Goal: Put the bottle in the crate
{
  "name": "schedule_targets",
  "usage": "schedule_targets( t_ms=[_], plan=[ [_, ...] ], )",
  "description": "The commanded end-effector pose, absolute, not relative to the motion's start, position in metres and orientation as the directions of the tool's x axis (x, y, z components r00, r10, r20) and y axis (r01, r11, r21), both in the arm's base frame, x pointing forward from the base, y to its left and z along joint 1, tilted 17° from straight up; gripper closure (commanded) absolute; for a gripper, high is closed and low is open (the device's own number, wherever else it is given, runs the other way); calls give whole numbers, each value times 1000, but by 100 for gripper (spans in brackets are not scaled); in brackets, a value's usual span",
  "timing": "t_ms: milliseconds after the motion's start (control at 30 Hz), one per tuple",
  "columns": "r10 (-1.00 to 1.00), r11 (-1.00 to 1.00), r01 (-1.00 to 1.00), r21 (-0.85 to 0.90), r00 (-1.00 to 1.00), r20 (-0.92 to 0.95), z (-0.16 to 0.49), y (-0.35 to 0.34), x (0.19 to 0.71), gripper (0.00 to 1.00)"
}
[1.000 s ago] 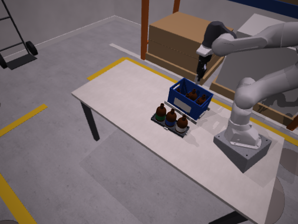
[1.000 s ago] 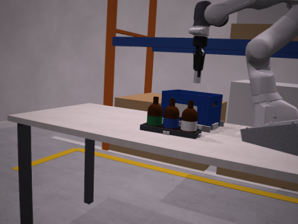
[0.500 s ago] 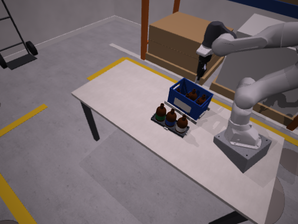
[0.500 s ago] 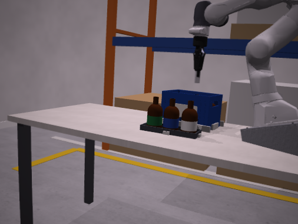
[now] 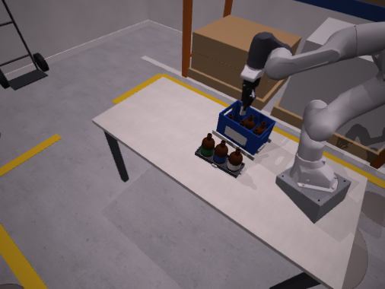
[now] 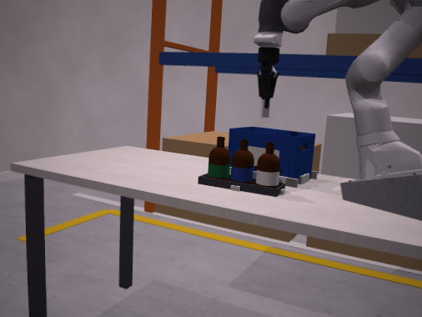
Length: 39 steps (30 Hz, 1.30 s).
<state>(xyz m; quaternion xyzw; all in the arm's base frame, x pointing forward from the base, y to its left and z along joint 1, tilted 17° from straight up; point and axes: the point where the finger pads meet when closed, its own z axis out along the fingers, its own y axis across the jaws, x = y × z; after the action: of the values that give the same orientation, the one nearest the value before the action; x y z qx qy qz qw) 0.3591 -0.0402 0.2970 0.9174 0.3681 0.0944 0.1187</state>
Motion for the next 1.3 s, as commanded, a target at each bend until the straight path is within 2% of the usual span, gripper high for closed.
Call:
schedule_targets(
  t_ms=[0, 167, 200, 1267],
  plan=[
    [667, -733, 620, 280, 737, 110, 291, 28, 373, 100],
    [695, -708, 650, 275, 712, 106, 277, 115, 369, 100],
    [695, -708, 650, 275, 712, 106, 275, 132, 370, 62],
    [695, -708, 650, 275, 712, 106, 274, 139, 371, 62]
  ],
)
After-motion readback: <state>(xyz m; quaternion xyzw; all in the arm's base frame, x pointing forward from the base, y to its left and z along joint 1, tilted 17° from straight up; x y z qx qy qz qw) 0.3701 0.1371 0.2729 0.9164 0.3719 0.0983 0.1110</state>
